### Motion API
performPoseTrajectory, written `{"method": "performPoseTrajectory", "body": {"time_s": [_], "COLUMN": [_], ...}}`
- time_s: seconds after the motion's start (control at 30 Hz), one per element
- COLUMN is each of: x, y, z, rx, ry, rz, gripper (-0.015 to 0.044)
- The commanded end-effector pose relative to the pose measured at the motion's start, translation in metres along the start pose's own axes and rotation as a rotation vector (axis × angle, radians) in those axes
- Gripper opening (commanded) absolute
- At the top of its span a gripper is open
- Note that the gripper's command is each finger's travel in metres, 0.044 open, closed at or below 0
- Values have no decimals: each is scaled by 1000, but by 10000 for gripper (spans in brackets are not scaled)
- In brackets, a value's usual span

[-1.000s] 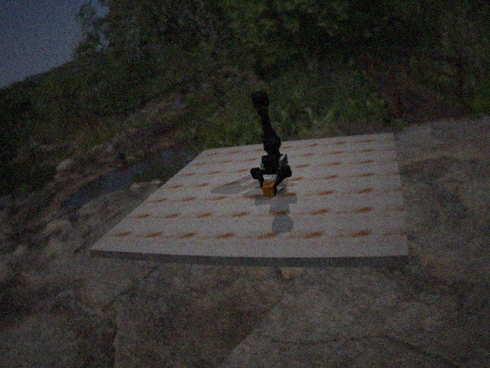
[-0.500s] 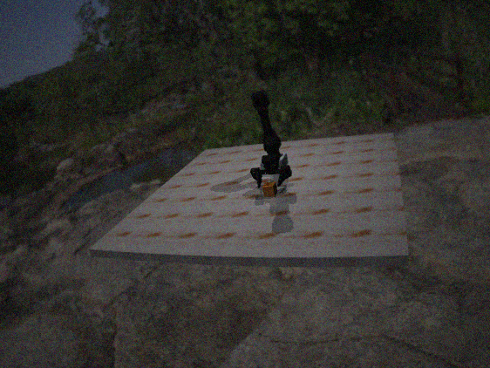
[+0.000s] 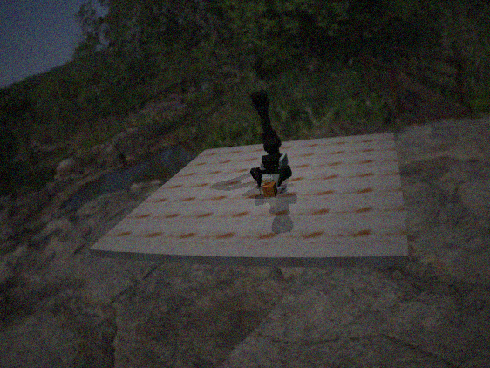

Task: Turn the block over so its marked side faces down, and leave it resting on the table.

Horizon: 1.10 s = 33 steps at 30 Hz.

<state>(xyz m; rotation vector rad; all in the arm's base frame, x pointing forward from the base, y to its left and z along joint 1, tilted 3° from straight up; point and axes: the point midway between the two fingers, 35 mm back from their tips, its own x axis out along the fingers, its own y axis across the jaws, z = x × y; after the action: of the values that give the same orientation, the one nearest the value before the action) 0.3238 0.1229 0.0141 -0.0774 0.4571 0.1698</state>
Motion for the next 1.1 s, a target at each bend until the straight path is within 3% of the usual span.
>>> {"method": "performPoseTrajectory", "body": {"time_s": [0.0,0.2,0.4,0.67,1.07], "x": [0,2,3,-47,-48], "y": [-1,0,6,-1,-1], "z": [0,1,17,48,49], "rx": [-7,-8,-10,-3,-3], "ry": [0,24,229,493,504], "rz": [-6,-5,1,-8,-9], "gripper": [440,440,440,440,440]}}
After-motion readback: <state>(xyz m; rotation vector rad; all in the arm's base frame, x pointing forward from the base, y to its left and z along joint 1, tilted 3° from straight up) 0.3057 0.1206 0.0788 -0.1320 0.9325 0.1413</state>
